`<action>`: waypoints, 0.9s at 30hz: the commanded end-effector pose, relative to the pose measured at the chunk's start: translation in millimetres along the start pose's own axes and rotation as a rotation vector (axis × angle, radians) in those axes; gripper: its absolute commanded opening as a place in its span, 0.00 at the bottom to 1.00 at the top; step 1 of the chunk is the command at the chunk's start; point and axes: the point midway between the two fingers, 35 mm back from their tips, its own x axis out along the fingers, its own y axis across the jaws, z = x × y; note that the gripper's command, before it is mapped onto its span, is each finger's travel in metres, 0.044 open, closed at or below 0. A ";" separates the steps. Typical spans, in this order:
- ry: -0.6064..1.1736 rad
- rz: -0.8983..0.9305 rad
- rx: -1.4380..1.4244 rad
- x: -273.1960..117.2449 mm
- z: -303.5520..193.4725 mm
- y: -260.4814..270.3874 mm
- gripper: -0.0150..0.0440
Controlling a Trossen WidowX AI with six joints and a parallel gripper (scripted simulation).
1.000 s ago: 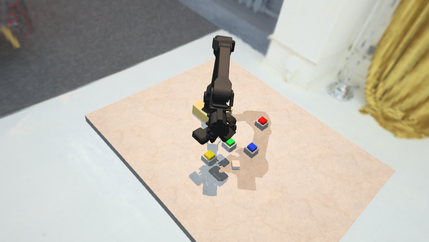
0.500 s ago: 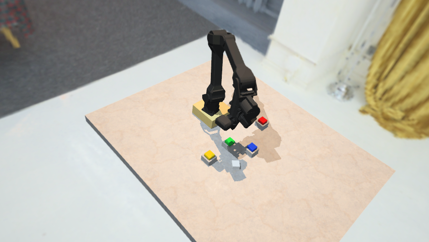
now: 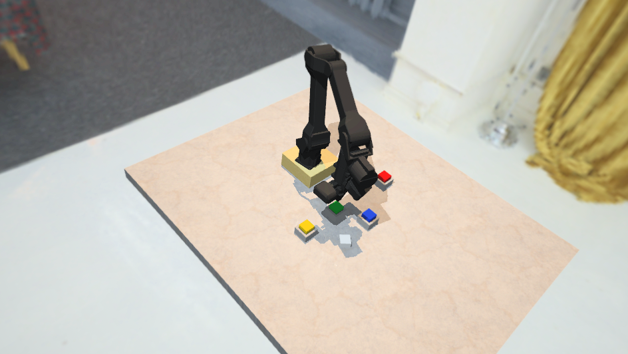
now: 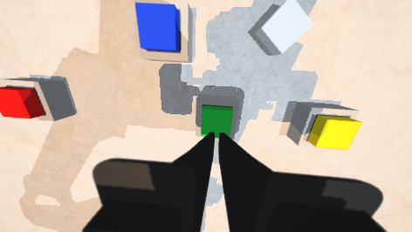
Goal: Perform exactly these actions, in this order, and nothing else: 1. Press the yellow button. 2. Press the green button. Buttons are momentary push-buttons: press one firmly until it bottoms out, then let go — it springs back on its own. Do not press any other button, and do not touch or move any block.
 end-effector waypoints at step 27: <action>-0.002 -0.001 0.004 34.6 0.2 0.0 0.29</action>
